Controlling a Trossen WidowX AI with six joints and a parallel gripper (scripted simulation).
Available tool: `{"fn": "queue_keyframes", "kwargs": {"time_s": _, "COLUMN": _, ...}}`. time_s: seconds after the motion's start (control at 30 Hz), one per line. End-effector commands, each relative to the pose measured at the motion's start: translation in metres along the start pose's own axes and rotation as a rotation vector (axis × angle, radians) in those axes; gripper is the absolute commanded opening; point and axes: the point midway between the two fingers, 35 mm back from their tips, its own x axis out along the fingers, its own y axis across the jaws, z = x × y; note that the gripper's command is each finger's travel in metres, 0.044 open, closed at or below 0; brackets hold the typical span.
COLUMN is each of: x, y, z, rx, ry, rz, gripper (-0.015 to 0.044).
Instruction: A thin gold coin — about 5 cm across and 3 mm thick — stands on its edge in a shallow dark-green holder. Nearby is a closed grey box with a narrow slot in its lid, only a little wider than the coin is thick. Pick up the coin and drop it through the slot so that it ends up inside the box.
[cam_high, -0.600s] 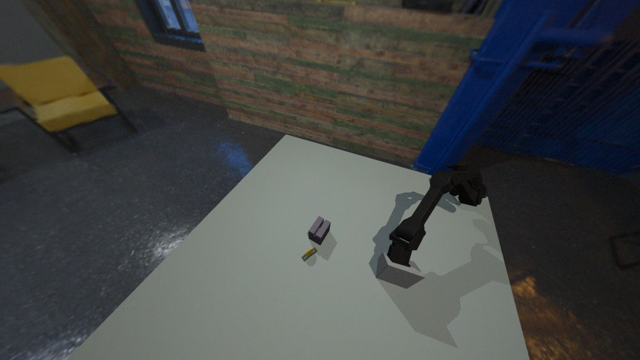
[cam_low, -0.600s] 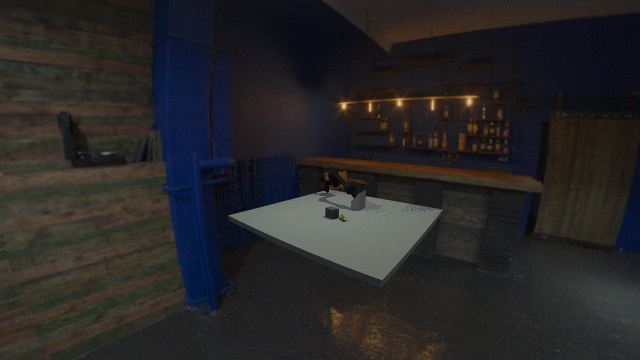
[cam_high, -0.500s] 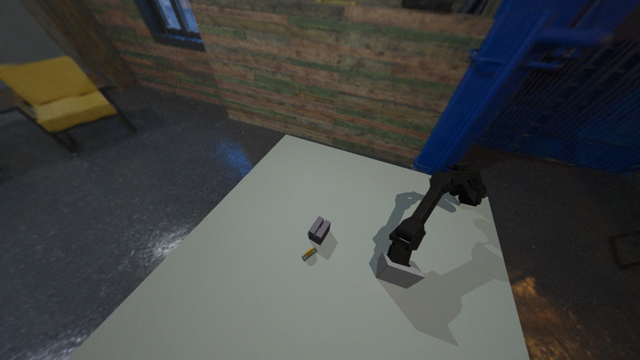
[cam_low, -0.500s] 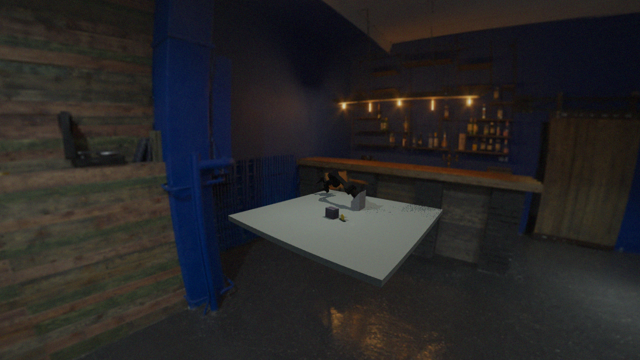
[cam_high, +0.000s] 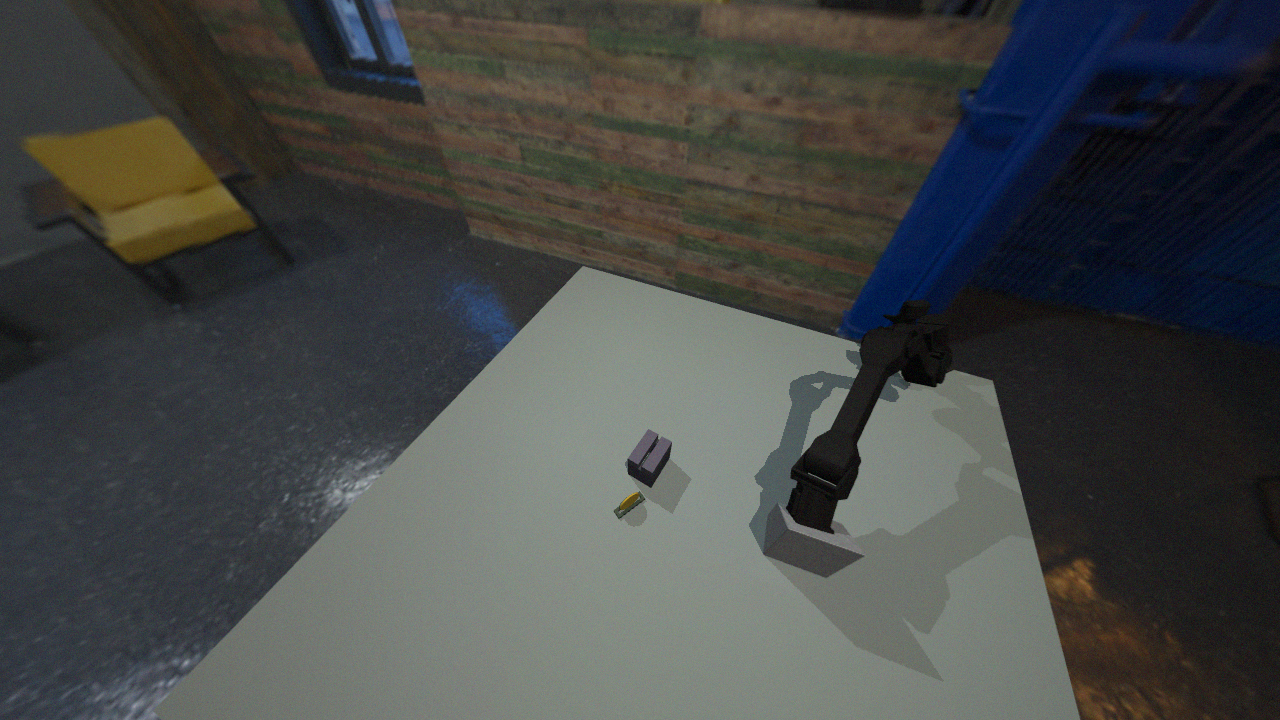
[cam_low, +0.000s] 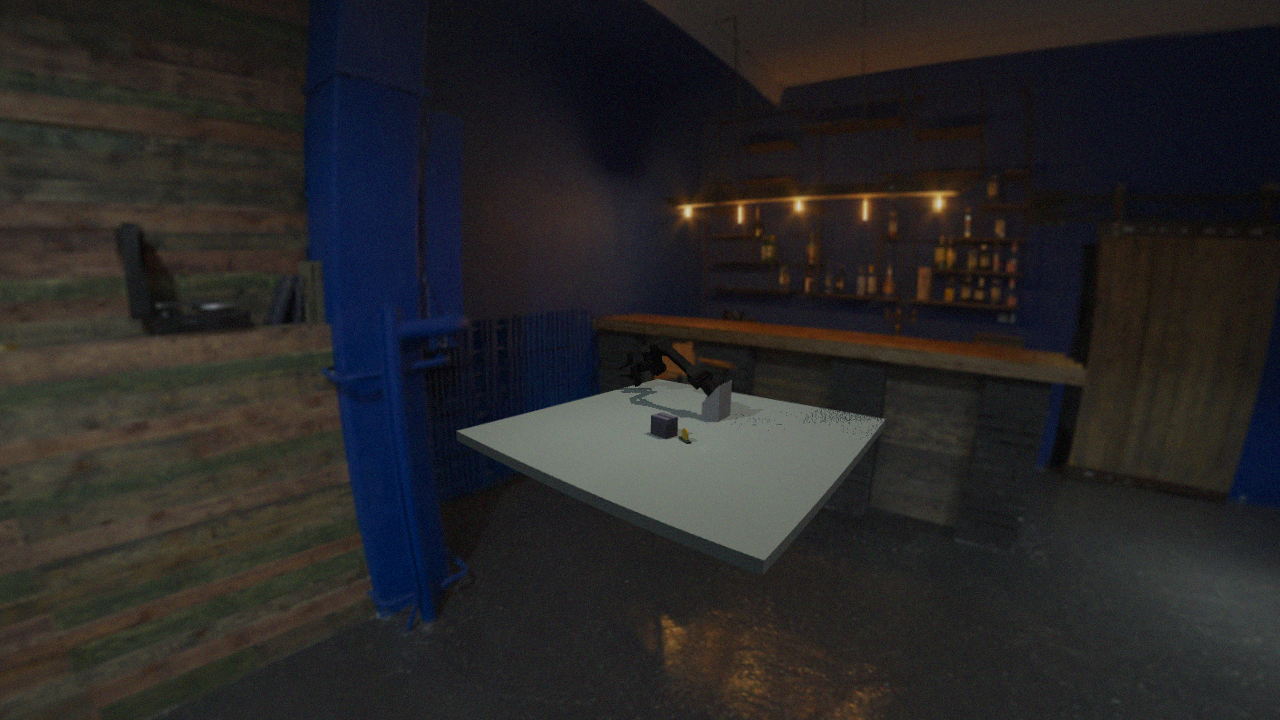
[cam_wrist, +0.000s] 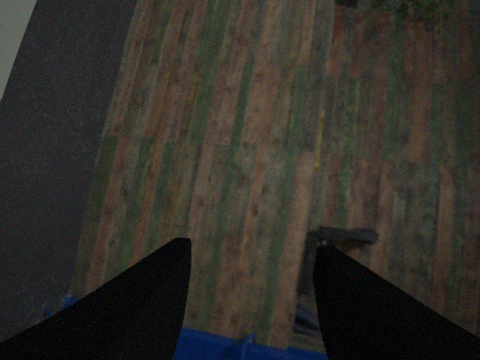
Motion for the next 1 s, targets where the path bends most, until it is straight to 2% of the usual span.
{"fn": "queue_keyframes", "kwargs": {"time_s": 0.0, "x": 0.028, "y": -0.007, "z": 0.021, "rx": 0.055, "ry": -0.018, "rz": -0.032, "gripper": 0.0161}}
{"fn": "queue_keyframes", "kwargs": {"time_s": 0.27, "x": 0.090, "y": -0.028, "z": 0.087, "rx": 0.208, "ry": -0.094, "rz": -0.107, "gripper": 0.0161}}
{"fn": "queue_keyframes", "kwargs": {"time_s": 0.57, "x": 0.142, "y": -0.041, "z": 0.168, "rx": 0.414, "ry": -0.186, "rz": -0.139, "gripper": 0.0161}}
{"fn": "queue_keyframes", "kwargs": {"time_s": 0.97, "x": 0.193, "y": -0.035, "z": 0.294, "rx": 0.715, "ry": -0.264, "rz": -0.009, "gripper": 0.0161}}
